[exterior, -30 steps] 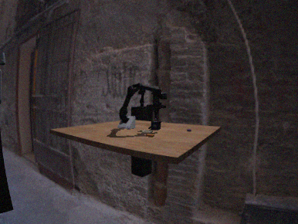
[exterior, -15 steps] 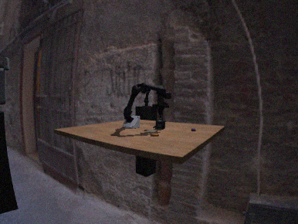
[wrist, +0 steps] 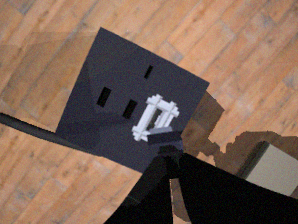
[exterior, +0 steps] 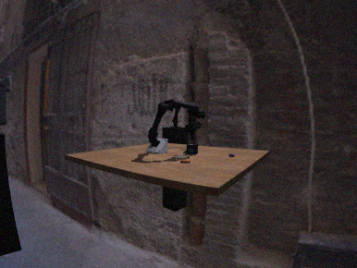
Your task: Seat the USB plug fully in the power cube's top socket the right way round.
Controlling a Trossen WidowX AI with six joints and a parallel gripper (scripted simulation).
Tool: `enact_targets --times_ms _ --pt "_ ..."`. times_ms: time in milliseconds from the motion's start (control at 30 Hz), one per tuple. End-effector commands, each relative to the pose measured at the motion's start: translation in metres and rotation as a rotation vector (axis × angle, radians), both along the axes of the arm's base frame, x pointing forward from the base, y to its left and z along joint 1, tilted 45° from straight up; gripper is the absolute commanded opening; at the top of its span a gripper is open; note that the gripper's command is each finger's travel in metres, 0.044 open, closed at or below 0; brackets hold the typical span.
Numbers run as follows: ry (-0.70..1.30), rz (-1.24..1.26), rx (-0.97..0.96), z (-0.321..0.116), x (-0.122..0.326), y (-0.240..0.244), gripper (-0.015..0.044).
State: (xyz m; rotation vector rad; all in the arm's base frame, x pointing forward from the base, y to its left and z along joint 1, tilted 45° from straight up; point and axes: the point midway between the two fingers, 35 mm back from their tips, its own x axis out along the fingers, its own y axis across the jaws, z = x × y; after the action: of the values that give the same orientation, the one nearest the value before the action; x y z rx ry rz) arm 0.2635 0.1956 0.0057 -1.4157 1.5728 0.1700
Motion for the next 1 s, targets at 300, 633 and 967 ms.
enact_targets --times_ms 300,633,967 --pt "-0.243 -0.254 0.053 0.0001 -0.0003 -0.0002 0.0" --pt "-0.423 -0.44 0.093 0.0001 -0.0003 -0.0003 0.0" --pt "-0.602 -0.627 0.133 0.0001 -0.0003 -0.0003 0.0"
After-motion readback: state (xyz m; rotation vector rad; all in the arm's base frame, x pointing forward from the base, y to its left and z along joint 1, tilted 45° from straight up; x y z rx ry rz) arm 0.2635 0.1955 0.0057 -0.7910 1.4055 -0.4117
